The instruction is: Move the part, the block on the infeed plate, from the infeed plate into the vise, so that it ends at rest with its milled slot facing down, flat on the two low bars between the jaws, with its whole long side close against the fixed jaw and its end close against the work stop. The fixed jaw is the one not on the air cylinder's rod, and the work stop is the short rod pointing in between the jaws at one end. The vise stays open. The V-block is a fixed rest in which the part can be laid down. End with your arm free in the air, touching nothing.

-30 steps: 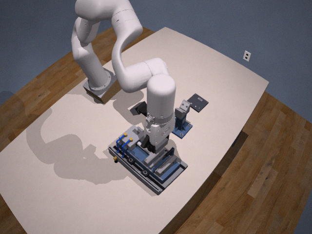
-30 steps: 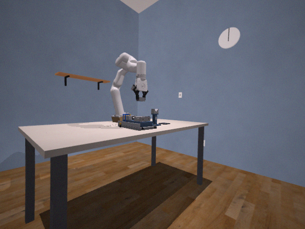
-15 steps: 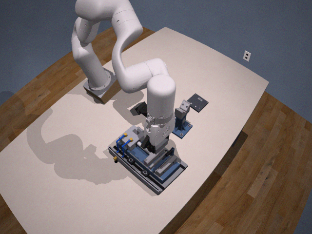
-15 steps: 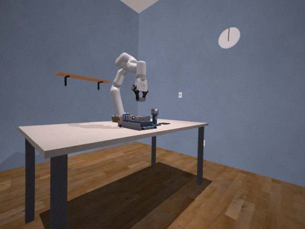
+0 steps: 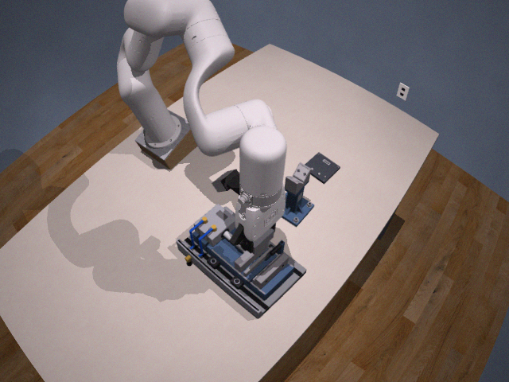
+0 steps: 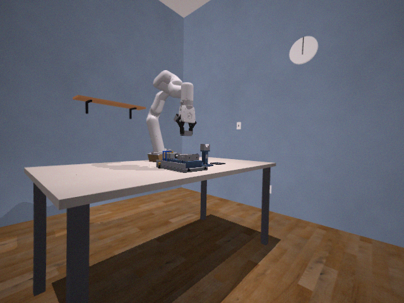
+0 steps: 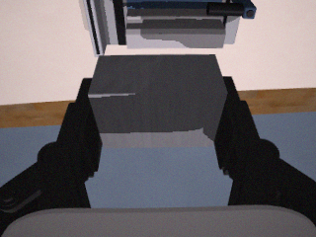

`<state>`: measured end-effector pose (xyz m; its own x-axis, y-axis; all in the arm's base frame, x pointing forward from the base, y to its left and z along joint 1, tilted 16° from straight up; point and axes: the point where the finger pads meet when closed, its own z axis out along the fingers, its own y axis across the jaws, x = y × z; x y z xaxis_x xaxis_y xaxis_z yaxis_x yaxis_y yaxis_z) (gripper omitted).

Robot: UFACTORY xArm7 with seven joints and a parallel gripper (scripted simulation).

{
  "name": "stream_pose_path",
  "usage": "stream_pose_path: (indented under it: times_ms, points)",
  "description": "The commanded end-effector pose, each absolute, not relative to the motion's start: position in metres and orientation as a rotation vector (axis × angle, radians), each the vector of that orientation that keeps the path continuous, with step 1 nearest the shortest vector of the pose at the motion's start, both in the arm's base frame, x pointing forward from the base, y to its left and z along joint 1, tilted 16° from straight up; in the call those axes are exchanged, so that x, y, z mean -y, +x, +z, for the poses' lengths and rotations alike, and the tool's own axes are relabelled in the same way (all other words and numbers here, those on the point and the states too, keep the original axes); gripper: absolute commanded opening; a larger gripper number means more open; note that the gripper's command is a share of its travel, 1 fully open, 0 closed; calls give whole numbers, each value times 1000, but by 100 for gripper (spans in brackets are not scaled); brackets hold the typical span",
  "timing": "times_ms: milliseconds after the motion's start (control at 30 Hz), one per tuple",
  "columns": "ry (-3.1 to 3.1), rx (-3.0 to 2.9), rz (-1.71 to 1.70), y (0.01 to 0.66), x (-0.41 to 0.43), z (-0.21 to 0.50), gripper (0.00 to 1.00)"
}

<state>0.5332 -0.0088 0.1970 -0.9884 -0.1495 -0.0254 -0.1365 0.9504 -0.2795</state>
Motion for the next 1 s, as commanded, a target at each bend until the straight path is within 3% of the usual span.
stream_pose_path:
  times_ms: [0,967]
  points:
    - [-225,-3053,-432,535,10,193,0]
    - [-225,-3053,-432,540,22,149,0]
